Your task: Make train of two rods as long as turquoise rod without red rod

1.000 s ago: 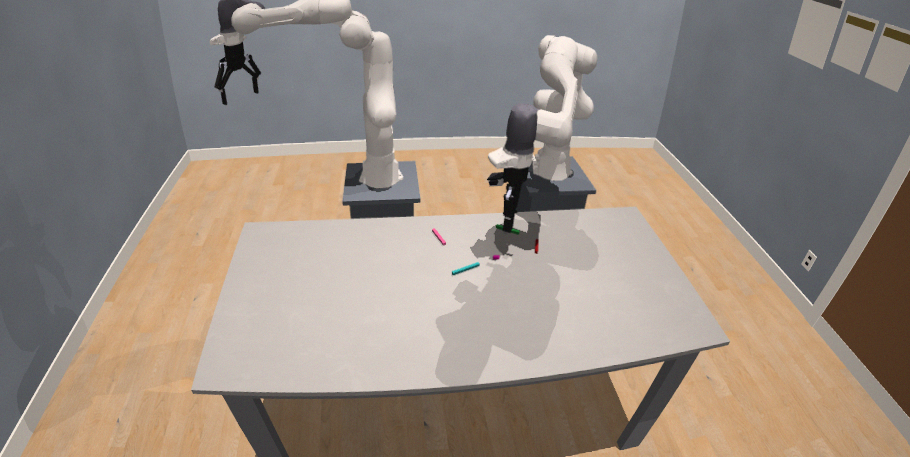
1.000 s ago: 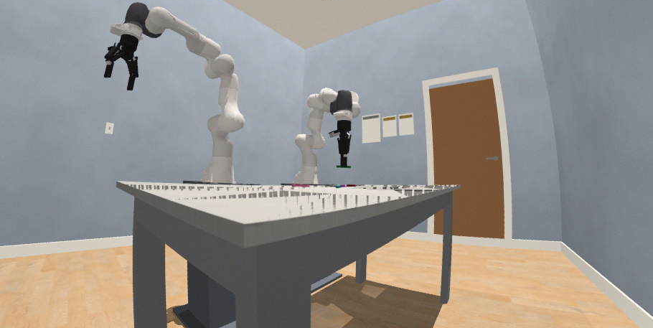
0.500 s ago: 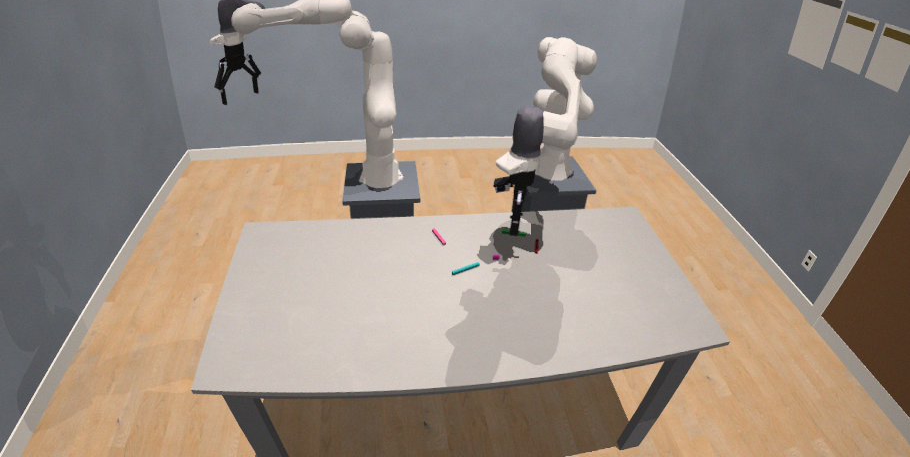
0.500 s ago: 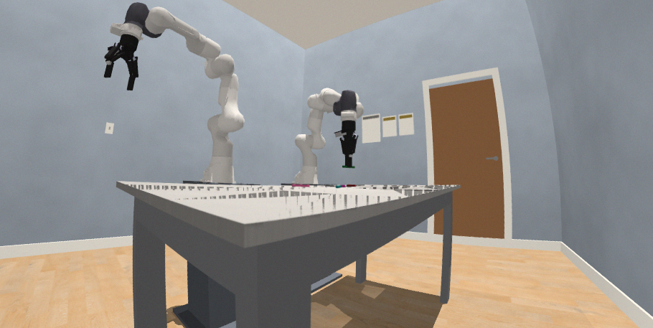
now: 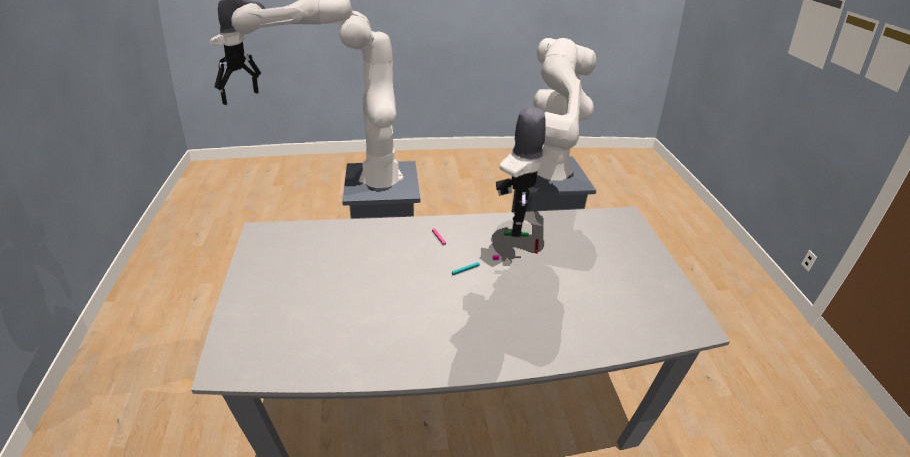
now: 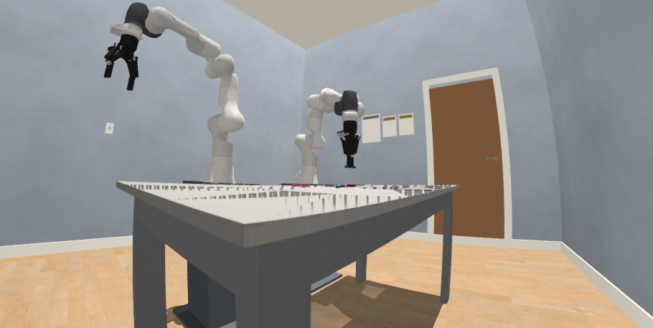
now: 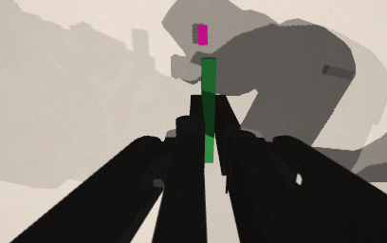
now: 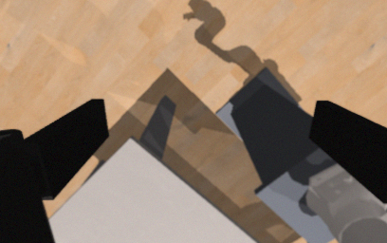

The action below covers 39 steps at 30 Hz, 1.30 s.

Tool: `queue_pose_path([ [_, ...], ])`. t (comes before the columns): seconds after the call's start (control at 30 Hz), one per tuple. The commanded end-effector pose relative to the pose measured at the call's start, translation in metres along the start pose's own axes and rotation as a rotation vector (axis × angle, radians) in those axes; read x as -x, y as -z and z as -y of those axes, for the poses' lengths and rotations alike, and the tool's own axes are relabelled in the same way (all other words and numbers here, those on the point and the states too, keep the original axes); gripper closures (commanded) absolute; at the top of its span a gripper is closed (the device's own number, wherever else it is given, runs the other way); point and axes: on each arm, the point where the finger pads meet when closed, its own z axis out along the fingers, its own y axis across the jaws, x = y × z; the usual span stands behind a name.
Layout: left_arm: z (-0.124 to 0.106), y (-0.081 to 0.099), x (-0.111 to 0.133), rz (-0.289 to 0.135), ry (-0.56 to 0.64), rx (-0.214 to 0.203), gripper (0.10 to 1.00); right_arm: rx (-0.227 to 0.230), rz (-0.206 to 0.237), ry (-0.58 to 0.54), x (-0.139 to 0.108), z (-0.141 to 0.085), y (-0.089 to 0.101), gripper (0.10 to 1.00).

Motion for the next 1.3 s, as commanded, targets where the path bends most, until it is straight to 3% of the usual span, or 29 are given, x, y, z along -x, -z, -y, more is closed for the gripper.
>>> queue_pose_path([
  [0.0, -0.001, -0.001, -0.001, -0.001, 0.041, 0.005, 0.974, -0.001, -0.005, 0.005, -0.002, -0.001, 0.001, 0.098],
  [0.6, -0.001, -0.006, -0.001, -0.002, 0.041, 0.005, 0.974, -0.001, -0.005, 0.005, -0.002, -0.001, 0.001, 0.098],
  [0.9, -0.001, -0.039, -0.002, -0.002, 0.041, 0.005, 0.974, -0.001, -0.005, 0.005, -0.002, -0.001, 0.001, 0.098],
  [0.97, -0.001, -0.039, -0.002, -0.002, 0.041, 0.005, 0.974, -0.001, -0.005, 0.005, -0.002, -0.001, 0.001, 0.098],
  [1.27, 0.000, -0.075, -0.002, -0.002, 0.041, 0.005, 0.974, -0.001, -0.005, 0.005, -0.002, -0.001, 0.001, 0.098],
])
